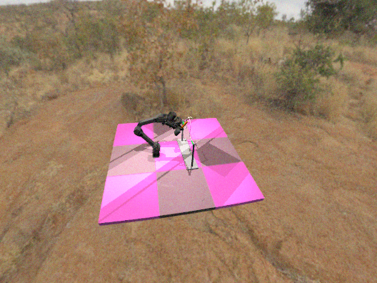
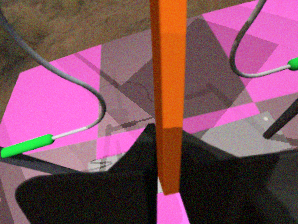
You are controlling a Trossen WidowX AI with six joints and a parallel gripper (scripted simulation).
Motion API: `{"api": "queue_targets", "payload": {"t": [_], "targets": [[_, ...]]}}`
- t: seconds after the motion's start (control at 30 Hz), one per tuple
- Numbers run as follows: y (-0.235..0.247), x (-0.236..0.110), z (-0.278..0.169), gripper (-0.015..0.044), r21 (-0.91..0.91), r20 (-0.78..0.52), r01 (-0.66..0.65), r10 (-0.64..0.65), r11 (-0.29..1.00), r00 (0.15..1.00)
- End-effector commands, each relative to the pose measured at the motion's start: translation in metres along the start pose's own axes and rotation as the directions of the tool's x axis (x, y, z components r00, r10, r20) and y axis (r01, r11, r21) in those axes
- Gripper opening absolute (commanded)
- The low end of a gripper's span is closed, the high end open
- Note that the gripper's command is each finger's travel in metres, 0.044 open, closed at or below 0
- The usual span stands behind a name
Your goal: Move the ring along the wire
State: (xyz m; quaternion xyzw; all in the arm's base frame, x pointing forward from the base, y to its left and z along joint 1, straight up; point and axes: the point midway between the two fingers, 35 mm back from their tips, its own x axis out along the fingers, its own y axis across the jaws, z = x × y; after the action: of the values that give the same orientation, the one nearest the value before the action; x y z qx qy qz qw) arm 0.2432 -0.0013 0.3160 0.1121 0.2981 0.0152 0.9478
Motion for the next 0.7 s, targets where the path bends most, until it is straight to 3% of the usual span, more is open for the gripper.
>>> {"api": "queue_targets", "payload": {"t": [0.0,0.67], "targets": [[-0.002,0.0,0.001,-0.015,-0.055,0.012,0.034,-0.033,0.998,0.999],[-0.015,0.0,0.003,-0.015,-0.283,0.074,0.198,-0.185,0.938,0.98]]}}
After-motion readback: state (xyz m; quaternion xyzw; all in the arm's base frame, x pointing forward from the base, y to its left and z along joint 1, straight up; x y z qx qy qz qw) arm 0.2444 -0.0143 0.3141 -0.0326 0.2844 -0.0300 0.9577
